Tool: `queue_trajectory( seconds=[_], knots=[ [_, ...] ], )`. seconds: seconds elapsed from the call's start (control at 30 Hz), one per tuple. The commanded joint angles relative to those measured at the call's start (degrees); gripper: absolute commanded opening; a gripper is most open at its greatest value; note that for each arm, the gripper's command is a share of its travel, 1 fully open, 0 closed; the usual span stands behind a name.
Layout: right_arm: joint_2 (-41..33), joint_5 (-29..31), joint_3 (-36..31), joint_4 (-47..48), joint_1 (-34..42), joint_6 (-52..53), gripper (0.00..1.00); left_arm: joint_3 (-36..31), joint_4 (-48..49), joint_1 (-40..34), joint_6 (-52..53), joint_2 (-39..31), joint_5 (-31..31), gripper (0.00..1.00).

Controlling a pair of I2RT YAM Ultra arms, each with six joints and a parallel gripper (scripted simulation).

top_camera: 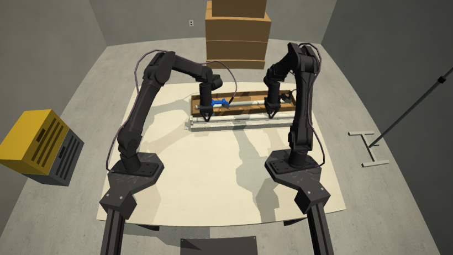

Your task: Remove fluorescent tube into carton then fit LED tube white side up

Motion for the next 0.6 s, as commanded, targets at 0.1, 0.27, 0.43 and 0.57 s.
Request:
queue_trajectory(
  seconds=[0.1,0.27,0.43,0.57],
  knots=[
    [-3.0,0.9,-2.8,4.0,0.0,-0.5,0.11,-3.1,3.7,-1.5,-0.9,-2.8,-2.1,0.11],
    [-4.7,0.9,-5.4,7.1,-0.1,-0.8,0.11,-5.8,6.5,-2.0,-1.2,-4.2,-3.7,0.11],
    [-6.7,1.0,-8.5,10.8,-0.3,-1.0,0.11,-9.0,9.9,-2.8,-1.5,-5.8,-5.5,0.11],
    [-7.5,1.0,-9.8,12.0,-0.1,-1.1,0.11,-10.3,11.0,-3.1,-1.7,-6.5,-6.2,0.11]
  ],
)
